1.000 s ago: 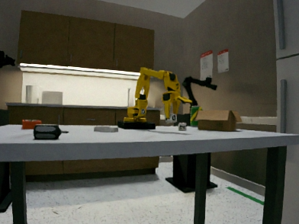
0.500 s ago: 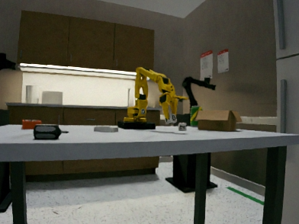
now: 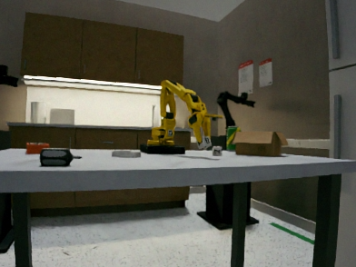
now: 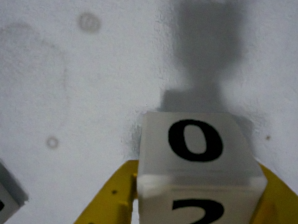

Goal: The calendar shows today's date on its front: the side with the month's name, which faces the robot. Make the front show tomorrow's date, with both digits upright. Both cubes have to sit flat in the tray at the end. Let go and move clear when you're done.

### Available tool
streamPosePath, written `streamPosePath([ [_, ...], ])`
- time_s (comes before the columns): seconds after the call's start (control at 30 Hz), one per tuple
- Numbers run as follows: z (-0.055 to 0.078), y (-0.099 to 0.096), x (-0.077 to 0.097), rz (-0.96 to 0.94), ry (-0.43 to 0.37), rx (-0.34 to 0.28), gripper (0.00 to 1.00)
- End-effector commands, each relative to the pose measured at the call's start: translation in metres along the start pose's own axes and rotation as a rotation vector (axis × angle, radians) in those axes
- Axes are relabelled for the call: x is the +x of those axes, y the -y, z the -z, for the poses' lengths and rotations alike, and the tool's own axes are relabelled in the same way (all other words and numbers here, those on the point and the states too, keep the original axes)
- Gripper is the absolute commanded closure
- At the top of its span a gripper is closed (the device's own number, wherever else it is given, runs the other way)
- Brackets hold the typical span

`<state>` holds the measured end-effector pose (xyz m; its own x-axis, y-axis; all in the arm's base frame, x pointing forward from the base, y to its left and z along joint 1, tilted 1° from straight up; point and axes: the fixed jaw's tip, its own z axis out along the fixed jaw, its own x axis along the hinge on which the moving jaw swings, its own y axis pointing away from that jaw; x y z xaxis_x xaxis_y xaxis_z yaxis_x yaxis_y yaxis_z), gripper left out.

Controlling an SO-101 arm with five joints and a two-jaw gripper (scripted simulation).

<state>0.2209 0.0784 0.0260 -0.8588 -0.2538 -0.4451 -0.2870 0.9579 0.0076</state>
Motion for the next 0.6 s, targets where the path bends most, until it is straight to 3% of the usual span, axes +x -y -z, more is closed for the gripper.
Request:
streamPosePath([
  [0.0,-0.0002,0.001,-0.0011,-0.015,0.099,-0.001,1.0],
  [0.1,-0.0003,0.0011,-0.0012,-0.016,0.123,-0.001,1.0],
  [0.37,0.0018,0.0017,-0.0012,-0.02,0.285,-0.004,1.0],
  [0.57,0.003,0.0018,-0.0009,-0.021,0.318,-0.004,1.0],
])
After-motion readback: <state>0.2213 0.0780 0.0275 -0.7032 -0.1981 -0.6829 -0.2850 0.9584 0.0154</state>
